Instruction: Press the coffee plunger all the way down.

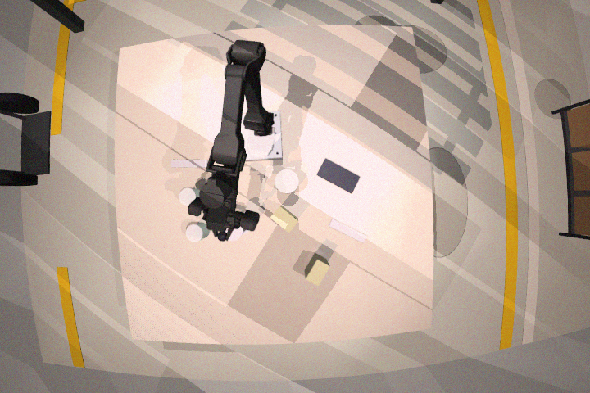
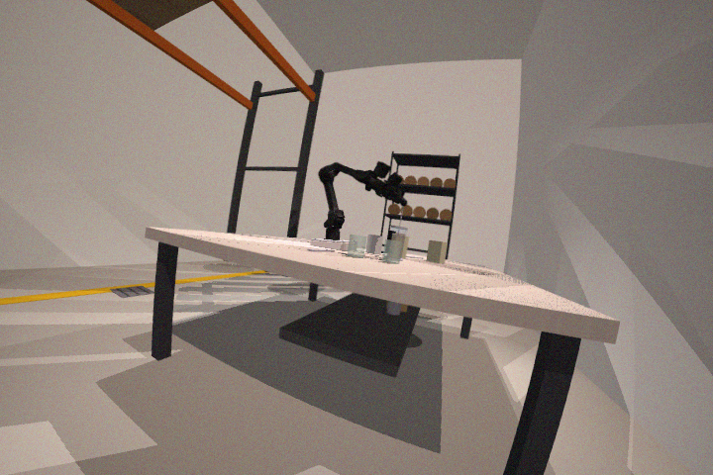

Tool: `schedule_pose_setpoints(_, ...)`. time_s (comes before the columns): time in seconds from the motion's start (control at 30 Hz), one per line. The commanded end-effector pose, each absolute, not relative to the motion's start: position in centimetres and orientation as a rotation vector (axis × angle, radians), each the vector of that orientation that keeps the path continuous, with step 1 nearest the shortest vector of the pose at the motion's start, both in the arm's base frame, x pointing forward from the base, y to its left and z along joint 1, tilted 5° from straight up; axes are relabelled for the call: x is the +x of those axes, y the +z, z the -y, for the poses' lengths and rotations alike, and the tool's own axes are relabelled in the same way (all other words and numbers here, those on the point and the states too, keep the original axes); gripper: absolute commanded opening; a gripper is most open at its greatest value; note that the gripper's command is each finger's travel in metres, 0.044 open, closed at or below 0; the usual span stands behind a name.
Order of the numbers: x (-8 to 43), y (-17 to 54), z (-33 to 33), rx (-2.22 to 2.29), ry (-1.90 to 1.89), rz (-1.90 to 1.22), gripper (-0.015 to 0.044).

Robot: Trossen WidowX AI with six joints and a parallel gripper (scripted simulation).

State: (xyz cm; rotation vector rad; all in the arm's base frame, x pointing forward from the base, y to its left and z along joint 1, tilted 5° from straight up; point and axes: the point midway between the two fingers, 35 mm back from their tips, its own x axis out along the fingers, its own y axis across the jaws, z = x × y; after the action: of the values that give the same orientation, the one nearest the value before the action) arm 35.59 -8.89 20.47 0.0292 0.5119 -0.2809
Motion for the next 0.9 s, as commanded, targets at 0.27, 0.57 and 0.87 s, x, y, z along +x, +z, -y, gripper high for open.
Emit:
schedule_pose_setpoints(0.27, 35.3, 16.3, 8.9, 0.031, -0.276, -0.574, 0.0124)
schedule_pose_setpoints(0.57, 35.4, 14.9, 9.1, 0.031, -0.276, -0.574, 0.0124)
schedule_pose_setpoints(0.87, 35.5, 13.5, 9.2, 0.031, -0.276, -0.574, 0.0124)
